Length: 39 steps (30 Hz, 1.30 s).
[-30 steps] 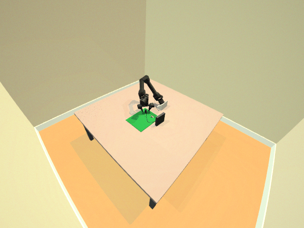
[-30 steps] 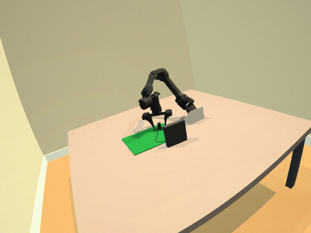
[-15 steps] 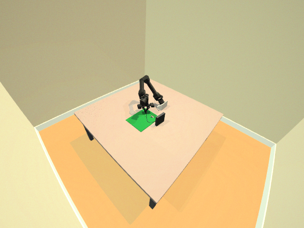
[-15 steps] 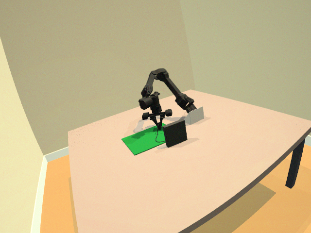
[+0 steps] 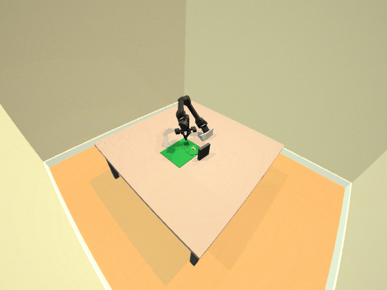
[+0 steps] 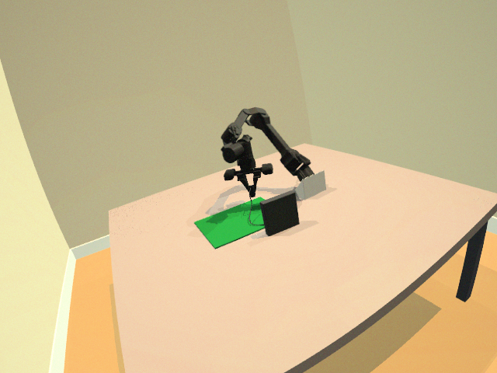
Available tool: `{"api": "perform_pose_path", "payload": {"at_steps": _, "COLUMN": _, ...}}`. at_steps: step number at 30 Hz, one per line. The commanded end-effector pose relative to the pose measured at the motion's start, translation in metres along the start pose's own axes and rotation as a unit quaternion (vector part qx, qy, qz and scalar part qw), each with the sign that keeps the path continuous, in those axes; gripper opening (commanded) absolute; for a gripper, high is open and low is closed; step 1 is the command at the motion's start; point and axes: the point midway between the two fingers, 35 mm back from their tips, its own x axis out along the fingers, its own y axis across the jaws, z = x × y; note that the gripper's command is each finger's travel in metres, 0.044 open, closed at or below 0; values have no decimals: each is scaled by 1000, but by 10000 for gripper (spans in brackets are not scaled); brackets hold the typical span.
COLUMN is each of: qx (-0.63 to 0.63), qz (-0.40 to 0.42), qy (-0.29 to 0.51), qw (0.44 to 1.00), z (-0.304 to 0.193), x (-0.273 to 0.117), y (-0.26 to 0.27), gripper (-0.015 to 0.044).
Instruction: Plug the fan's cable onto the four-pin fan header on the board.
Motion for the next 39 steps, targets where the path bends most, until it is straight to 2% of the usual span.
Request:
{"api": "perform_pose_path", "payload": {"at_steps": 1, "qx": -60, "qz": -3, "qy": -1, "qw": 998, "z": -16, "x": -1, "y": -7, "gripper": 0}}
{"api": "perform_pose_path", "payload": {"at_steps": 19, "qx": -350, "qz": -4, "qy": 1, "qw": 937, "z": -89, "x": 1, "y": -52, "gripper": 0}}
{"api": "perform_pose_path", "payload": {"at_steps": 39, "qx": -364, "qz": -4, "qy": 1, "qw": 932, "z": -86, "x": -1, "y": -50, "gripper": 0}}
